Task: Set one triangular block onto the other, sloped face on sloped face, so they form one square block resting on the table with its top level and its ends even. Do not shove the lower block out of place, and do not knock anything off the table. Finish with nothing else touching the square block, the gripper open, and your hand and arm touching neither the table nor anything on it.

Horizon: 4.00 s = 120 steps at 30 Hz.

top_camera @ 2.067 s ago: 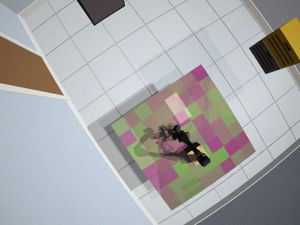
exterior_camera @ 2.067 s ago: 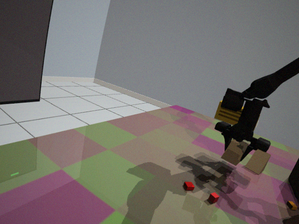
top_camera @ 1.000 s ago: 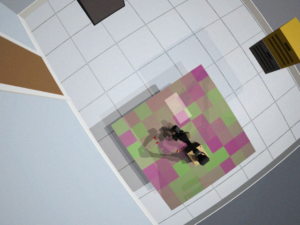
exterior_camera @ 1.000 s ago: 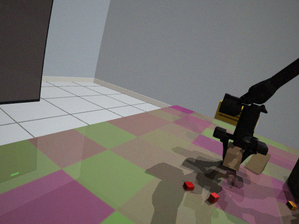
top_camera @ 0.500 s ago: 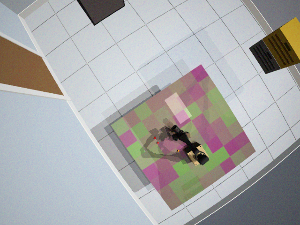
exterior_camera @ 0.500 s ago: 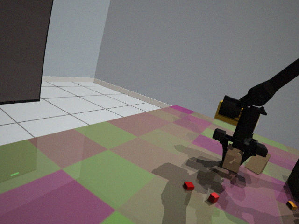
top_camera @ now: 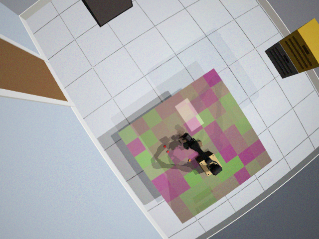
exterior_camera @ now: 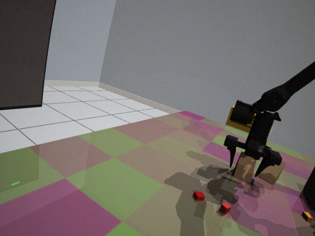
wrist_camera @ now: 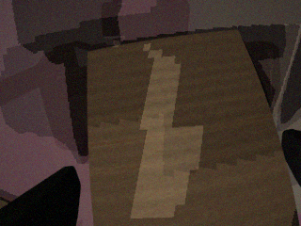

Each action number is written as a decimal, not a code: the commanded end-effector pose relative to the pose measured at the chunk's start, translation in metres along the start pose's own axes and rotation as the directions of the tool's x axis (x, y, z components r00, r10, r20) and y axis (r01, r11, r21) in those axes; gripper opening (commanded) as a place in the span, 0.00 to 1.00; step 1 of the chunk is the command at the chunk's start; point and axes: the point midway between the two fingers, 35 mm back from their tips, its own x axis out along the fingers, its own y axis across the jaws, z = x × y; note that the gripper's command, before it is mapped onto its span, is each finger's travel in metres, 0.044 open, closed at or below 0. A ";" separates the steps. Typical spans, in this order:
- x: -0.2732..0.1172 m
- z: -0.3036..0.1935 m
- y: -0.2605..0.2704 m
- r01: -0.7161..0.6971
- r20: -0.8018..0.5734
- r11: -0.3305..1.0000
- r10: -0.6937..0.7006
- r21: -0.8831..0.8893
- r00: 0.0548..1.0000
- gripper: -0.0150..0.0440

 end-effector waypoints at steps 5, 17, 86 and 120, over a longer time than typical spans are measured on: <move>-0.057 0.000 0.000 0.000 0.000 1.000 0.000 0.000 1.000 1.00; -0.057 -0.005 -0.003 0.004 0.035 1.000 -0.004 -0.001 0.999 1.00; -0.011 -0.019 -0.001 0.003 0.414 1.000 -0.003 0.001 0.910 1.00; -0.001 -0.013 0.001 0.003 0.412 1.000 -0.002 -0.002 0.911 0.25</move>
